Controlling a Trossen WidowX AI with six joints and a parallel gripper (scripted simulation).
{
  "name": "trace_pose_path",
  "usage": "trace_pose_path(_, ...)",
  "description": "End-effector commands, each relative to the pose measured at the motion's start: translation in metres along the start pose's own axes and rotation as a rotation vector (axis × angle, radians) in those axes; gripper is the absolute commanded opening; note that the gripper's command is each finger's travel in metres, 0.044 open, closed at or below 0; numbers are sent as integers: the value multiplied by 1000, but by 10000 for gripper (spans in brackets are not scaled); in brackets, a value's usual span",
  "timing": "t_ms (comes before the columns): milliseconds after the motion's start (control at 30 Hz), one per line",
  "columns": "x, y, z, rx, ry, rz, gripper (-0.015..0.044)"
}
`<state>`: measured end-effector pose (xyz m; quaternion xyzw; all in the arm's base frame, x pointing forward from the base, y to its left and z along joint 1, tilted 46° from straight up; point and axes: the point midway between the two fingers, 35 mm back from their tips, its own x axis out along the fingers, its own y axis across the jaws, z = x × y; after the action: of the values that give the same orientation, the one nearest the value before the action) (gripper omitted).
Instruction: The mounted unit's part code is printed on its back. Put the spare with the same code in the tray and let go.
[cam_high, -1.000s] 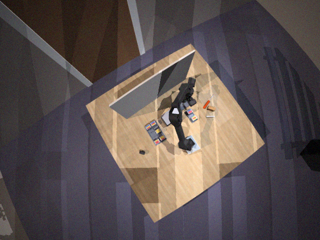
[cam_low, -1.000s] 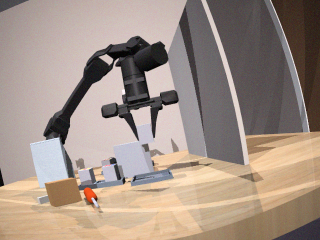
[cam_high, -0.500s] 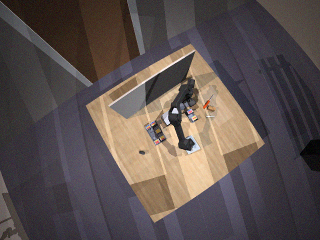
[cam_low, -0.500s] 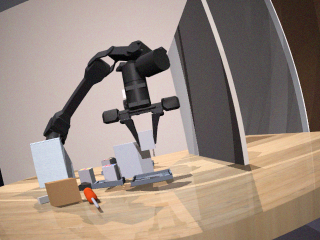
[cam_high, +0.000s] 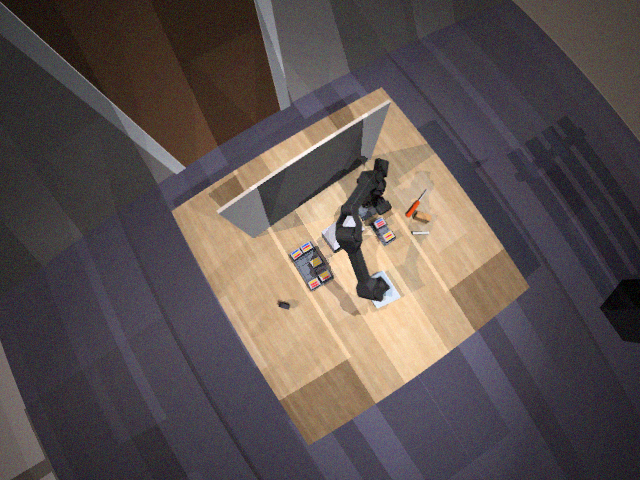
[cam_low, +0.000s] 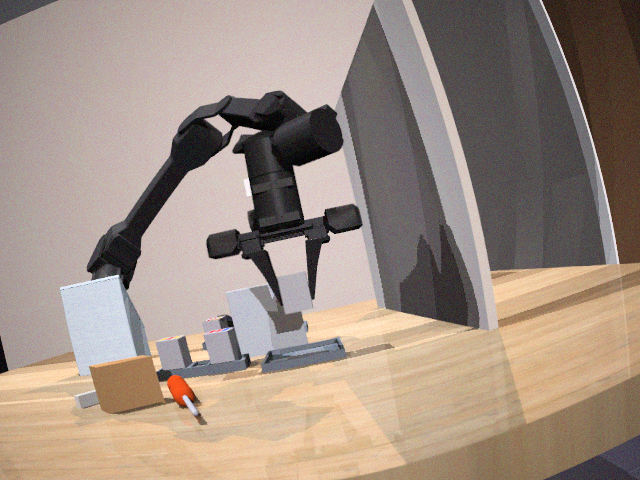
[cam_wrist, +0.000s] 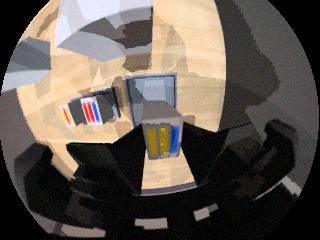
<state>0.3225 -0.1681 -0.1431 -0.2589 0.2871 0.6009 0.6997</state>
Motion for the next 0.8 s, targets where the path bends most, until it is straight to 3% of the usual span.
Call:
trace_pose_path(0, 6, 1, 1, 4, -4, 0, 0)
trace_pose_path(767, 28, 3, 3, 3, -7, 0, 0)
